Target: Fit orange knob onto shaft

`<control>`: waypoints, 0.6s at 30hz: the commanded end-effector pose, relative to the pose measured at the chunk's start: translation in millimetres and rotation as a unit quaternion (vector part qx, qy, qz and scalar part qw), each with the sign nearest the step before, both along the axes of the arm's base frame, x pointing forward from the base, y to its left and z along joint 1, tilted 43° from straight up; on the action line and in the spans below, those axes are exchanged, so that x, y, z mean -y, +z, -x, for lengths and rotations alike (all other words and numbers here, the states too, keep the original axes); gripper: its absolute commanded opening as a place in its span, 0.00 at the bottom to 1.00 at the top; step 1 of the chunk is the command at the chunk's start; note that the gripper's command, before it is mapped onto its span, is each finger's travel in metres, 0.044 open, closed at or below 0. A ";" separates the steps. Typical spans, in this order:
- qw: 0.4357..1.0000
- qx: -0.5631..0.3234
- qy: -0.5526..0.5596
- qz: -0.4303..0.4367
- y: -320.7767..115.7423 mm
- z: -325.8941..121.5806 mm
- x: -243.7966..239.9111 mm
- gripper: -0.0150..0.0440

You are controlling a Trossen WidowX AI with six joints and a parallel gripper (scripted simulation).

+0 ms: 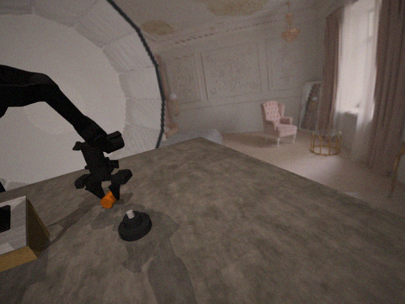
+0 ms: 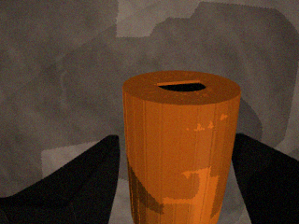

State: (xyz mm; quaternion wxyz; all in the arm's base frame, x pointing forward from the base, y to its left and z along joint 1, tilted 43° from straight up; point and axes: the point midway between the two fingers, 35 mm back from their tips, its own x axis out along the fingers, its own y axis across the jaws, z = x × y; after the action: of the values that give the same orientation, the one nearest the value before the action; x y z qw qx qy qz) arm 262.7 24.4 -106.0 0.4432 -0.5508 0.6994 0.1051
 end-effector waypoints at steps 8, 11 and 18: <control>1.000 -0.001 0.002 0.002 -0.1 0.4 0.9 0.56; 1.000 -0.001 0.002 0.002 0.0 0.5 0.5 0.56; 1.000 -0.001 0.002 0.001 9.4 0.1 -9.1 0.56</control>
State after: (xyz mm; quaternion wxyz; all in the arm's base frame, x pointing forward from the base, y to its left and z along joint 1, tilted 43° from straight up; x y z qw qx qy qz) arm 259.9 27.3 -101.9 0.4368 -0.5544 0.7004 0.1064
